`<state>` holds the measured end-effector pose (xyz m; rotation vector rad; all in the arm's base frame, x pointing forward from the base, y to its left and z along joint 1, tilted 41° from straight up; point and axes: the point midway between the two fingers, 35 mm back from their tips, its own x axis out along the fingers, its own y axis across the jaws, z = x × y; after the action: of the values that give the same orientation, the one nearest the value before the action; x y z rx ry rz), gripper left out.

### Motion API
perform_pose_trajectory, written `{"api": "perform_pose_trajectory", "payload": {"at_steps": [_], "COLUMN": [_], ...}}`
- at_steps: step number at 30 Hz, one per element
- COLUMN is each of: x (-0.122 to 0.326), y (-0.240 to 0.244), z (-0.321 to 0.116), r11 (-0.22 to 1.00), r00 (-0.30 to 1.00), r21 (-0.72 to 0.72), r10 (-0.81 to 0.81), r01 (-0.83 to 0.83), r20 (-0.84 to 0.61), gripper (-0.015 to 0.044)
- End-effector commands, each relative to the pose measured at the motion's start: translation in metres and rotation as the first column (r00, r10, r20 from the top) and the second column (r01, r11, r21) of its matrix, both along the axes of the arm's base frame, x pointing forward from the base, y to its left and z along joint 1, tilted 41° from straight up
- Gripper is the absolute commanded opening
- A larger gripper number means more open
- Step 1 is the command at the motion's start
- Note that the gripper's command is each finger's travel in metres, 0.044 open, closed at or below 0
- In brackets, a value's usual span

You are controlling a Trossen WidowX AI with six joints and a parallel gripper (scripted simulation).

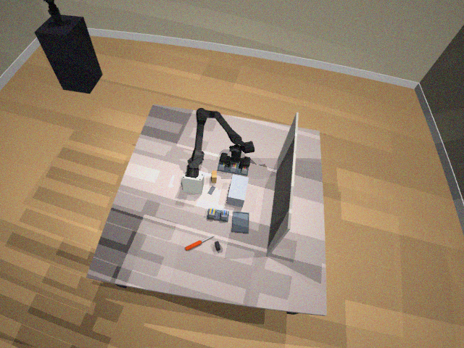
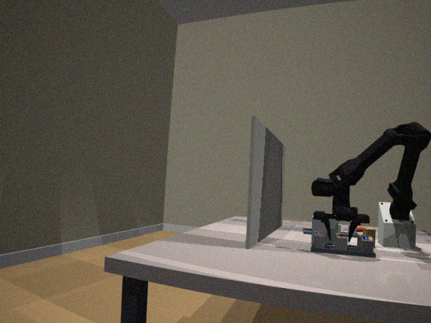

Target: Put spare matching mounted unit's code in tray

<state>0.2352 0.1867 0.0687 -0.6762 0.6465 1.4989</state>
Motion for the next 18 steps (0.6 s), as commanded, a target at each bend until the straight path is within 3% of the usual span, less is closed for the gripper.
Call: {"api": "perform_pose_trajectory", "payload": {"at_steps": [1,16,18], "x": [-0.0029,-0.0035,-0.0033], "y": [0.0033,0.006,0.0065], "z": [-0.007,-0.0097,-0.0085], "r11": [1.0,1.0,1.0], "r00": [1.0,1.0,1.0], "r21": [-0.006,-0.005,0.0], "r10": [-0.003,-0.004,0.002], "r01": [0.003,0.003,-0.002], "r20": [-0.011,-0.011,-0.007], "gripper": [0.03,0.03,0.0247]}}
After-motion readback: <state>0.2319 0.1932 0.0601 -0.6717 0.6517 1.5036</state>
